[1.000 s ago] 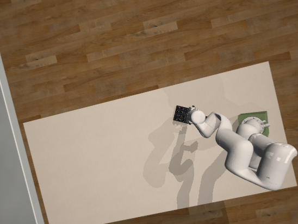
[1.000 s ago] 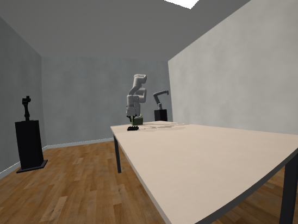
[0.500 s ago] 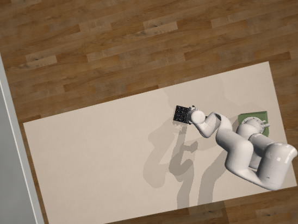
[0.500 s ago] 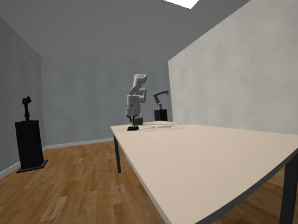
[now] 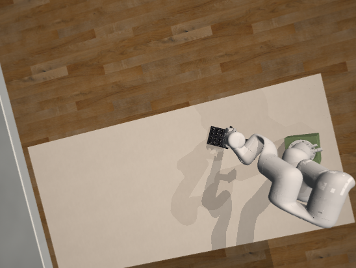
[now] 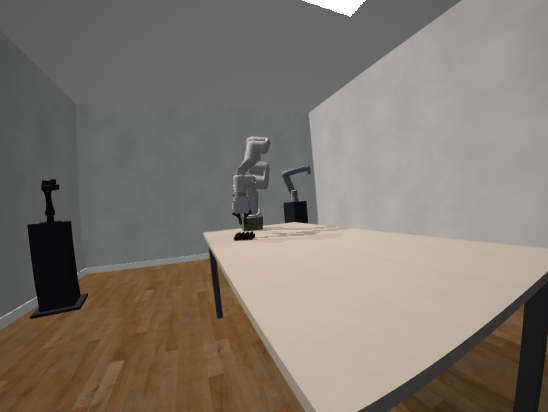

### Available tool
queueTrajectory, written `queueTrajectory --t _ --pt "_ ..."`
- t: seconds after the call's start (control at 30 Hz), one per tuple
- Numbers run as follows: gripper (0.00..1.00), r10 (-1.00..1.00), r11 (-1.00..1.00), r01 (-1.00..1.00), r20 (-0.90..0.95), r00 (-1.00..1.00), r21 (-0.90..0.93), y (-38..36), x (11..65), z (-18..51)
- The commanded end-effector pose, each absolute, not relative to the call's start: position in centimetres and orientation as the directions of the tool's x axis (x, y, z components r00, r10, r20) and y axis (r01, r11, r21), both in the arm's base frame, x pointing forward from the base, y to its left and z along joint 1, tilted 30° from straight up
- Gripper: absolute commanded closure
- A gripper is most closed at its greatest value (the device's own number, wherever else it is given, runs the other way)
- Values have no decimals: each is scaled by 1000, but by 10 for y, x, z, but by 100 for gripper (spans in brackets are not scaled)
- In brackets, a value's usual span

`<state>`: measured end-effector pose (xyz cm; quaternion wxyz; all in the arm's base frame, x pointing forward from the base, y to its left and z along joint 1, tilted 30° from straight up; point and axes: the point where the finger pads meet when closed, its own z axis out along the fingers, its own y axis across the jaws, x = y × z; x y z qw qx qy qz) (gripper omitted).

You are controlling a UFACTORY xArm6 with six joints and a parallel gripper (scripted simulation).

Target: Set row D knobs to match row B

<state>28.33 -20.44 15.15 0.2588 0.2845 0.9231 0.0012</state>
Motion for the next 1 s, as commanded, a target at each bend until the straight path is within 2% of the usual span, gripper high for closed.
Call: queueTrajectory --t 0.0,0.97 --pt "81 525 838 524 -479 -703 149 -205 284 152" --pt "81 525 838 524 -479 -703 149 -209 298 127"
